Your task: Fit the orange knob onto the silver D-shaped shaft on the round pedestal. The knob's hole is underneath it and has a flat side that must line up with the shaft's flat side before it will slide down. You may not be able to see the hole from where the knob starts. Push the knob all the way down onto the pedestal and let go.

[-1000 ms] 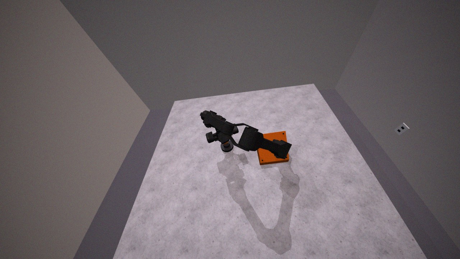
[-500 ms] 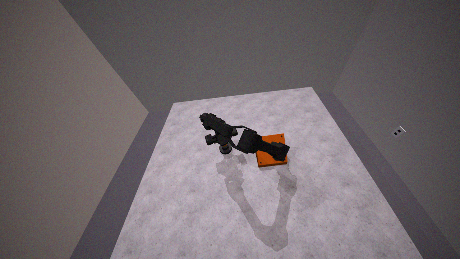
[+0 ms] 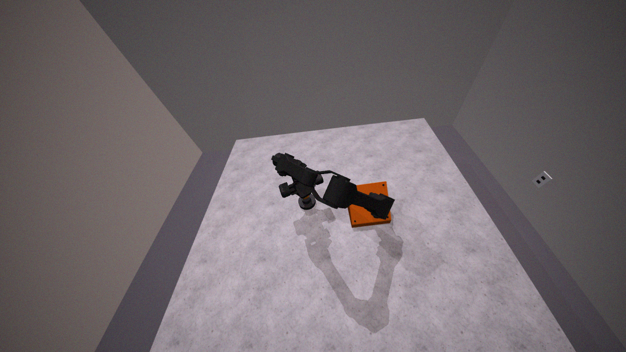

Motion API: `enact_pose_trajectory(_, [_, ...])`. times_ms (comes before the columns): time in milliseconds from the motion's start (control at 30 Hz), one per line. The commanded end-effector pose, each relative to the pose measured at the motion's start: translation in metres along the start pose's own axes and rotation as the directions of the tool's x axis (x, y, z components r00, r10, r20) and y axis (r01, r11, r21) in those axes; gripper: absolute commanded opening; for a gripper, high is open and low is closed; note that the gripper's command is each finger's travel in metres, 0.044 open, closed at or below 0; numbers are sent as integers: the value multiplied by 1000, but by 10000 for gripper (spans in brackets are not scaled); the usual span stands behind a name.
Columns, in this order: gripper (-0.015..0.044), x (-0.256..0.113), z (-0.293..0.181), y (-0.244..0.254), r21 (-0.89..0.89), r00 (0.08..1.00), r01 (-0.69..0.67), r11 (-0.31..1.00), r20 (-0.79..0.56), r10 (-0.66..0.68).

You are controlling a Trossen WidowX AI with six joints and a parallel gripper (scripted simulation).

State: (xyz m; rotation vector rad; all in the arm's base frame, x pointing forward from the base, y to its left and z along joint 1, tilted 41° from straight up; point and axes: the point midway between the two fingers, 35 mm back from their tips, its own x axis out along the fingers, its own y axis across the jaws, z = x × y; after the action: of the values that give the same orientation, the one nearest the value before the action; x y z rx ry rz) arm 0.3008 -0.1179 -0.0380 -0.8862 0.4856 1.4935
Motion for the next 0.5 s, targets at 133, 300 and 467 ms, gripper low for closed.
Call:
enact_pose_trajectory(133, [0, -1, -2, -2, -180, 1000, 4, 984, -3, -5])
enact_pose_trajectory(300, [0, -1, -2, -2, -180, 1000, 4, 984, -3, -5])
enact_pose_trajectory(467, [0, 0, -1, -1, -180, 1000, 4, 984, -3, -5])
